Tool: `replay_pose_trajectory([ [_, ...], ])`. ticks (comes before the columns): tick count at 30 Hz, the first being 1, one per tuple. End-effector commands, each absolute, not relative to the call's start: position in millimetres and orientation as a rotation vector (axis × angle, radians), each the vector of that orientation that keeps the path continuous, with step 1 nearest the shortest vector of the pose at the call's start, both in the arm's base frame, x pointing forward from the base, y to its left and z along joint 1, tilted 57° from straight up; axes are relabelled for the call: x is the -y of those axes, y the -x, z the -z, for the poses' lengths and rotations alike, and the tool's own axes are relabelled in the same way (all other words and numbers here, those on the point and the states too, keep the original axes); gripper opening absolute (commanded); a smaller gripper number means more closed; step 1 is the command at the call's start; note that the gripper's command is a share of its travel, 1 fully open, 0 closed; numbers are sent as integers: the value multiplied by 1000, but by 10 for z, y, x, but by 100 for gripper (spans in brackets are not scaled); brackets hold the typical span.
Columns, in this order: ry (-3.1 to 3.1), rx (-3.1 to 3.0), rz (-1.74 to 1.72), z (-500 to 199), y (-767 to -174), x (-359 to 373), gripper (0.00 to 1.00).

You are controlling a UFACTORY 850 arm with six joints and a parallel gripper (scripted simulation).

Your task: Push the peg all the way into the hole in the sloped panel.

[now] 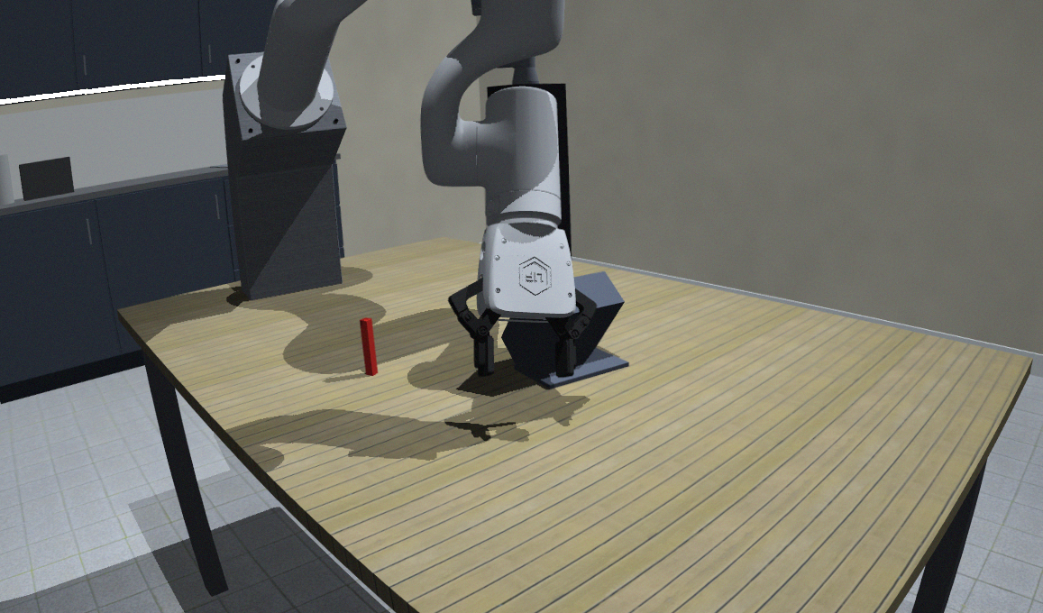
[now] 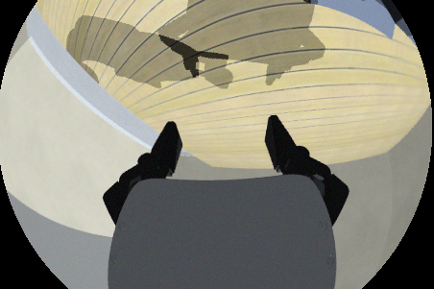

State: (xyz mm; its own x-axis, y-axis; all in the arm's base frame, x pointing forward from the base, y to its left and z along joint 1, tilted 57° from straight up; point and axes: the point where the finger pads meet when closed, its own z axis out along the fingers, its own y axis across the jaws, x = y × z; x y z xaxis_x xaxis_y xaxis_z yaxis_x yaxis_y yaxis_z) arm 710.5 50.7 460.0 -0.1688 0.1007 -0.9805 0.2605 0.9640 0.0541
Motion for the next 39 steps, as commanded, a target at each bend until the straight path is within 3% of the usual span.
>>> replay_pose_trajectory([
  [1, -178, -1779, 186, -4400, -6979, -366, 100],
  [39, 610, -2081, 324, -2514, -5132, 297, 100],
])
